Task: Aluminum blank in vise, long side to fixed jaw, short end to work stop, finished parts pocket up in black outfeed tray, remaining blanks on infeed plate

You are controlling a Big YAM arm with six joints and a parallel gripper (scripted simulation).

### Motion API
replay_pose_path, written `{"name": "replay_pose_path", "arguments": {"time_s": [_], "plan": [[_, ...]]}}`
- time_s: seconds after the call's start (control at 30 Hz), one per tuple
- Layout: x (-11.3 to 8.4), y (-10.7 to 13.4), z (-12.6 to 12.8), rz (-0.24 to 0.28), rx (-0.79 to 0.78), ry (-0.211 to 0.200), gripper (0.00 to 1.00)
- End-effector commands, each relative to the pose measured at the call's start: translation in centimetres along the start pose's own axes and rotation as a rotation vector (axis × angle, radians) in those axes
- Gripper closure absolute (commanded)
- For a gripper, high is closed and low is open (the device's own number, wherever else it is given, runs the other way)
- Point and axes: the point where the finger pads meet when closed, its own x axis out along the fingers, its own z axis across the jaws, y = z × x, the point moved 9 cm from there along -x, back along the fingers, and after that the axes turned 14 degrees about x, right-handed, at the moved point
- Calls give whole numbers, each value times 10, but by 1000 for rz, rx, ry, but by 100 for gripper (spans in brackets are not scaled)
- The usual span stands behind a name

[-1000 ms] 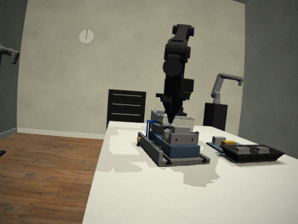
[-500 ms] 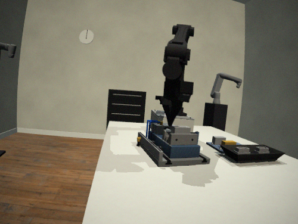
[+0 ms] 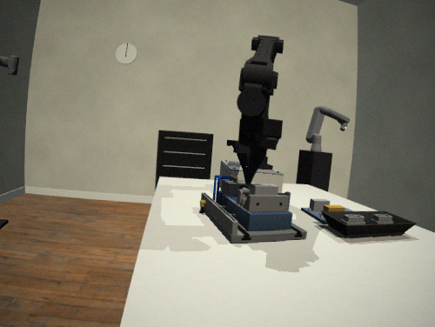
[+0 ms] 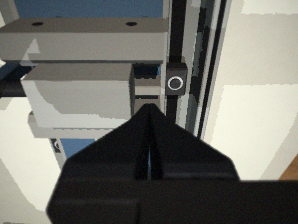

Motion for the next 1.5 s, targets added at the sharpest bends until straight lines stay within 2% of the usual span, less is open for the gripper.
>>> {"name": "replay_pose_path", "arguments": {"time_s": [0.0, 0.8, 1.3, 1.47], "plan": [[-2, -9, 3, -29, 4, 8, 100], [-3, -10, 3, -31, 3, 9, 100], [-8, -24, 1, -47, 2, 12, 100], [-19, -24, 0, -67, 4, 17, 100]]}}
